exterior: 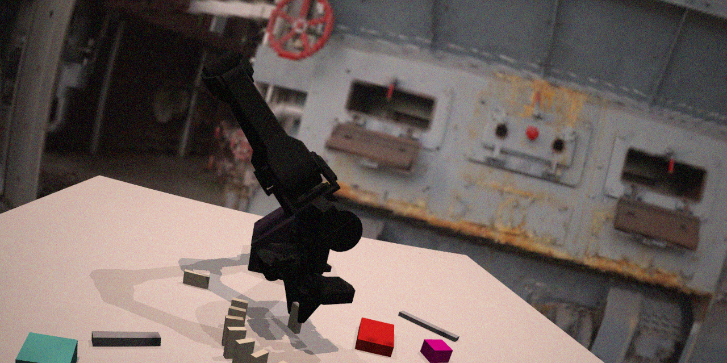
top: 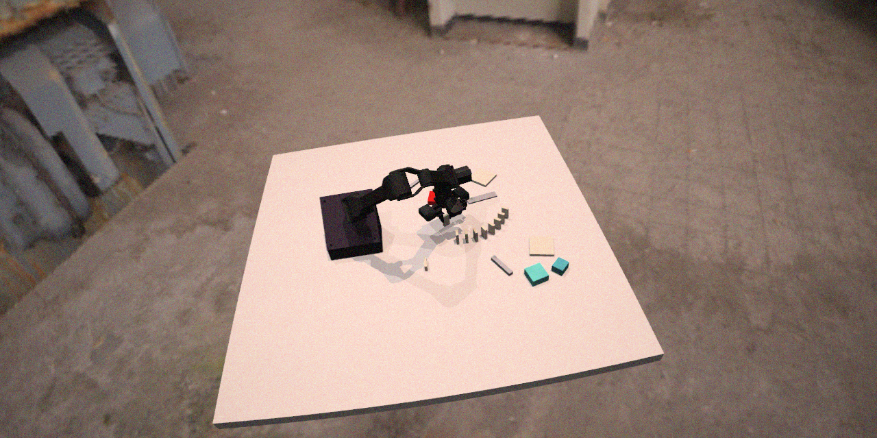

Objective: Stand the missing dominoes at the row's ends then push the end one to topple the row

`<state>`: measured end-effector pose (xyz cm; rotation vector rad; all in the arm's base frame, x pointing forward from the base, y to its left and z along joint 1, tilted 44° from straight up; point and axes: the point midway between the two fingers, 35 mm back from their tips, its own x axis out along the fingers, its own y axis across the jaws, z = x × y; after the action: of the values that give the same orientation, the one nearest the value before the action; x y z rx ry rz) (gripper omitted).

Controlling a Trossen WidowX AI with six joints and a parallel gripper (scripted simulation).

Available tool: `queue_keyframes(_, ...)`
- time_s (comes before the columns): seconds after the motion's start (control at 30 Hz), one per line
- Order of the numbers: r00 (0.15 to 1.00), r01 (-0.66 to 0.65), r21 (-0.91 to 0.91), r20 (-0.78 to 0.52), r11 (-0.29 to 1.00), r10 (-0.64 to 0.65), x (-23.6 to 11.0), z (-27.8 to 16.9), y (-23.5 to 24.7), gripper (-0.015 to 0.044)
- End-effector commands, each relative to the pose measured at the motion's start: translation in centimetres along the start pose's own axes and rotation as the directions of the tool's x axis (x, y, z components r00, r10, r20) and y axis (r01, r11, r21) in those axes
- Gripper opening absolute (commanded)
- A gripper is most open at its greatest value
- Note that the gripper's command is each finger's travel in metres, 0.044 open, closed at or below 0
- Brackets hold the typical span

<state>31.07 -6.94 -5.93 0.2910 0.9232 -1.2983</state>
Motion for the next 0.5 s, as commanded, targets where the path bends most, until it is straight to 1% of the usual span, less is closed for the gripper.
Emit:
queue_keyframes(0.0, 1.000, 0.002, -0.007, 0.003, 1.000, -0.002, 0.1, 0.0, -0.1, 0.0107)
queue_keyframes(0.17, 1.000, 0.002, -0.007, 0.003, 1.000, -0.002, 0.1, 0.0, -0.1, 0.0107)
queue_keyframes(0.23, 1.000, -0.001, -0.007, 0.000, 1.000, 0.001, -1.0, 0.0, 0.2, 0.0107)
queue_keyframes(0.27, 1.000, -0.003, -0.006, -0.003, 1.000, 0.003, -2.3, 0.0, 0.5, 0.0107)
queue_keyframes(0.4, 1.000, -0.006, -0.004, -0.010, 1.000, 0.006, -9.3, -0.1, 0.8, 0.0107)
queue_keyframes(0.47, 1.000, -0.005, -0.002, -0.009, 1.000, 0.005, -11.6, -0.1, 0.5, 0.0107)
